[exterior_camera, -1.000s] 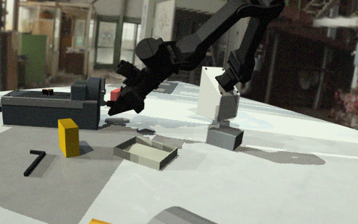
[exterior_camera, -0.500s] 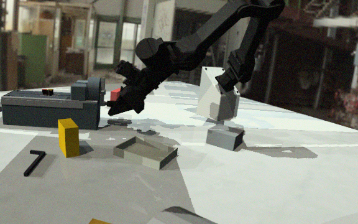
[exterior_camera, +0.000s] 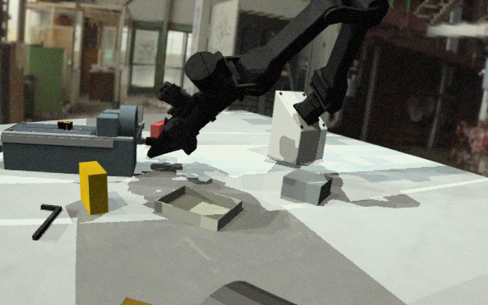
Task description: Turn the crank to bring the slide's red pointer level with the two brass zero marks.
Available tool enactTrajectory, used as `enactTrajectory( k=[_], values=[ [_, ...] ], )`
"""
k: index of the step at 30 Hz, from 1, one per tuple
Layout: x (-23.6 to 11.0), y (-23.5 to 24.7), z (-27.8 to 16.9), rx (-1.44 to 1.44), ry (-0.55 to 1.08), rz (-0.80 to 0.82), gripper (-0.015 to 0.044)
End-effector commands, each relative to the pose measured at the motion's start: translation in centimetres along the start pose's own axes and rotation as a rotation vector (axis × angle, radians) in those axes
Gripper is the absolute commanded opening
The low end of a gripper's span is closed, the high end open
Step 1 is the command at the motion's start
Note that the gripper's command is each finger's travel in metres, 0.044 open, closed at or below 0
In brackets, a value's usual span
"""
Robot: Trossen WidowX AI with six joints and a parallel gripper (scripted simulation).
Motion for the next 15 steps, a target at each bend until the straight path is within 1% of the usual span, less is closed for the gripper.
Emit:
enactTrajectory(
  k=[1,15],
  values=[
    [-0.14,0.78,-0.04,-0.007,0.003,0.022,0.0000],
    [-0.19,0.90,-0.03,-0.007,0.003,0.022,0.0000]
  ],
)
Point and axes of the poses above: the point midway between the two fingers, 35 mm back from their tips, its own x axis out along the fingers, its own y axis across the jaws, z = x × y, the point moved 6 cm from there along -x, back along the fingers, and after that the axes turned 11 degrees about x, right-handed, at the moved point
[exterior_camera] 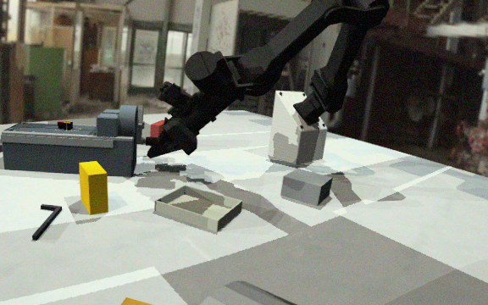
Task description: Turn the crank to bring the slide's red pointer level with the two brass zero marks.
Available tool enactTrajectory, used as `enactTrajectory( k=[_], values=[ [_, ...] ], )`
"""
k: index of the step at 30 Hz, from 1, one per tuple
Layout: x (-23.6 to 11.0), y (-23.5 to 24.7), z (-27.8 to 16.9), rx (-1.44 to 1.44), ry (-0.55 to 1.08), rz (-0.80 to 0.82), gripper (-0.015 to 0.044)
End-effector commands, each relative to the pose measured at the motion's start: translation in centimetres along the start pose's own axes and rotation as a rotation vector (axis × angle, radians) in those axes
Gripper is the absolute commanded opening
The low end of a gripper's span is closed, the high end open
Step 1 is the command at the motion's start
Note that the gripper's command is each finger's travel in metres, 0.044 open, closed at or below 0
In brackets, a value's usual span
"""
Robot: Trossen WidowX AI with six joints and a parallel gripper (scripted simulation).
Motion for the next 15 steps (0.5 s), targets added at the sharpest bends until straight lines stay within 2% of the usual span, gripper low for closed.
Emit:
enactTrajectory(
  k=[1,15],
  values=[
    [-0.17,0.78,-0.02,-0.006,0.002,0.022,0.0000],
    [-0.24,0.91,0.00,-0.006,0.002,0.022,0.0000]
  ],
)
Point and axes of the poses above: the point midway between the two fingers, 35 mm back from their tips, its own x axis out along the fingers, its own y axis across the jaws, z = x × y, the point moved 6 cm from there along -x, back along the fingers, and after that the axes turned 11 degrees about x, right-handed, at the moved point
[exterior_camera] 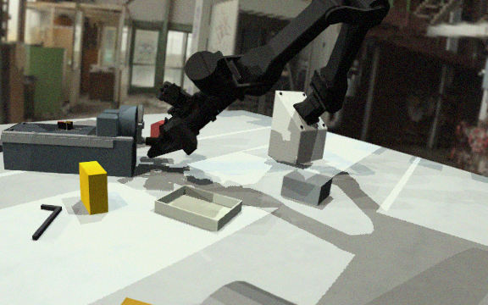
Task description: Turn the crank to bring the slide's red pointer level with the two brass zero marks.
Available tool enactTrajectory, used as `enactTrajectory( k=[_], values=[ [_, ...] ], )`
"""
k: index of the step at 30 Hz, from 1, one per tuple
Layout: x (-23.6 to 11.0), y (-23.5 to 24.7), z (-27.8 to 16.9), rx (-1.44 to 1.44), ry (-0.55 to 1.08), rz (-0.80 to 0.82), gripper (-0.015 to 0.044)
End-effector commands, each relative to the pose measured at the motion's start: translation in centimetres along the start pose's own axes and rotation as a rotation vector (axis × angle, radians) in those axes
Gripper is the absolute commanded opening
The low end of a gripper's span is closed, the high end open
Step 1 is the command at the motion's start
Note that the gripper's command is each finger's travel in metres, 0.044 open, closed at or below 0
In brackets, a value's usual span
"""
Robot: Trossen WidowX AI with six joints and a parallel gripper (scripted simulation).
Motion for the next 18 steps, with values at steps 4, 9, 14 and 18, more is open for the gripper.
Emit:
enactTrajectory(
  k=[4,9,14,18],
  values=[
    [-0.22,0.81,0.01,-0.006,0.002,0.022,0.0000],
    [-0.25,0.86,0.03,-0.006,0.002,0.022,0.0000],
    [-0.29,0.92,0.04,-0.006,0.002,0.022,0.0000],
    [-0.32,0.97,0.05,-0.006,0.002,0.022,0.0000]
  ],
)
Point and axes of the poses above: the point midway between the two fingers, 35 mm back from their tips, its own x axis out along the fingers, its own y axis across the jaws, z = x × y, the point moved 6 cm from there along -x, back along the fingers, and after that the axes turned 11 degrees about x, right-handed, at the moved point
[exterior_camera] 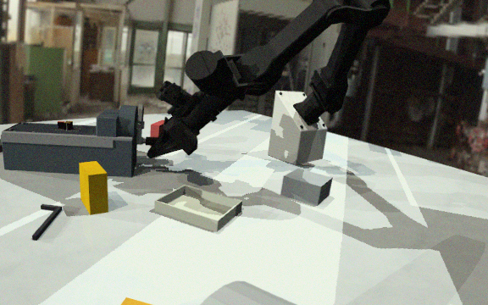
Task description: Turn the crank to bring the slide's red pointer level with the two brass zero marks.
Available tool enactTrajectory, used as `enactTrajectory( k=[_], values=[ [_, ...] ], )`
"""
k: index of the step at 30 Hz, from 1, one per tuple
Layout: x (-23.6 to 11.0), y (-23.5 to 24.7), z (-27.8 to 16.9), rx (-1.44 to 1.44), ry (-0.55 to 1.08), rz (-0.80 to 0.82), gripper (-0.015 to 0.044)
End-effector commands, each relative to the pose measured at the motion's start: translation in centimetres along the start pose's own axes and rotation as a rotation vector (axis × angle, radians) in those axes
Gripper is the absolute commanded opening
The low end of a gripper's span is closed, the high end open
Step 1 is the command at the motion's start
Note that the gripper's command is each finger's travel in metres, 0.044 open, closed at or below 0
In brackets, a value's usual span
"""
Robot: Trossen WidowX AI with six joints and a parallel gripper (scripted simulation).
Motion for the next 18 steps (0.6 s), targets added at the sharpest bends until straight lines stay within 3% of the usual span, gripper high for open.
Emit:
enactTrajectory(
  k=[1,18],
  values=[
    [-0.26,0.77,0.05,-0.005,0.000,0.022,0.0000],
    [-0.43,1.04,0.13,-0.005,0.000,0.022,0.0000]
  ],
)
Point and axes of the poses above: the point midway between the two fingers, 35 mm back from their tips, its own x axis out along the fingers, its own y axis across the jaws, z = x × y, the point moved 6 cm from there along -x, back along the fingers, and after that the axes turned 11 degrees about x, right-handed, at the moved point
